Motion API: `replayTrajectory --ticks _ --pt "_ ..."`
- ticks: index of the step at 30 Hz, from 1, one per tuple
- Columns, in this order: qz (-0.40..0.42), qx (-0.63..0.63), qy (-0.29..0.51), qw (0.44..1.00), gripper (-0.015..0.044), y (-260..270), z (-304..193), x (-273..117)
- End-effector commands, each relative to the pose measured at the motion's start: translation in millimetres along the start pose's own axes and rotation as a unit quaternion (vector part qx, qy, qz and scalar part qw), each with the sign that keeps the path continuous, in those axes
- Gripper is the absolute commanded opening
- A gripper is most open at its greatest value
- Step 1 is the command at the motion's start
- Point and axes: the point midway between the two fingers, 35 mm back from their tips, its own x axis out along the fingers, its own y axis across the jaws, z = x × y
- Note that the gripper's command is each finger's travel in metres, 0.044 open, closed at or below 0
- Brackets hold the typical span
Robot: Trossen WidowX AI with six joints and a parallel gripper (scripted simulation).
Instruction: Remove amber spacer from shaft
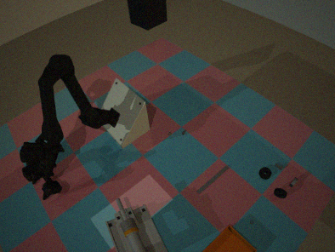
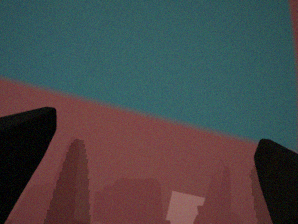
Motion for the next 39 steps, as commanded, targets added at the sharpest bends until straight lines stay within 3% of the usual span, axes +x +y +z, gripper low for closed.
replayTrajectory --ticks 1,17,39 --pt "0.094 0.236 0.059 0.965 0.0440 76 -6 -13" --pt "0.133 0.558 0.213 0.791 0.0440 169 -35 -65" --pt "0.032 0.798 0.387 0.461 0.0440 252 -73 -167"
